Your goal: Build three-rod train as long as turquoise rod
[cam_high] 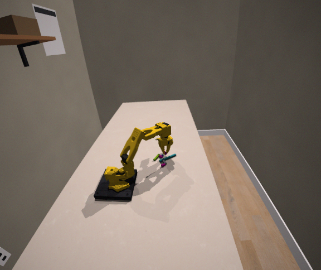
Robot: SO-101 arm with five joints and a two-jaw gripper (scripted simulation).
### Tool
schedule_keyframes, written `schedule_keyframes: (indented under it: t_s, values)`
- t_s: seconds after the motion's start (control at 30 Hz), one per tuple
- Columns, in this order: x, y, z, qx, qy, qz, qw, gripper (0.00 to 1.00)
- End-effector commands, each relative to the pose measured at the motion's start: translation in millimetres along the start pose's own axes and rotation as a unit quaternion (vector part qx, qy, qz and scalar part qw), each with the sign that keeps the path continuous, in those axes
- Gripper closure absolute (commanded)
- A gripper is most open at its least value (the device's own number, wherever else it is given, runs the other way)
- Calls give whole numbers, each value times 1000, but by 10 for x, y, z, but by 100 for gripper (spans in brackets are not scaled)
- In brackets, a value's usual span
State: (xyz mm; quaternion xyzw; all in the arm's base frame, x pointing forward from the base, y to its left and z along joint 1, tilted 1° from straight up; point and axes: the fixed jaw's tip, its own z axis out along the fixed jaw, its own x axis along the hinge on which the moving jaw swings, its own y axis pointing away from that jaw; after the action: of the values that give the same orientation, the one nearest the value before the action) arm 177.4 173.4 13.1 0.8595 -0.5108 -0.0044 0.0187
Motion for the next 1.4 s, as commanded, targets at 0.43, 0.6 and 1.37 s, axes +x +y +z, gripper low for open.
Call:
schedule_keyframes:
  t_s: [0.43,0.6,1.37]
  values:
    - [617,167,-59,2,-5,-9,1000,100]
    - [914,376,-46,2,-7,-15,1000,100]
    - [1313,989,78,4,-12,-30,999,100]
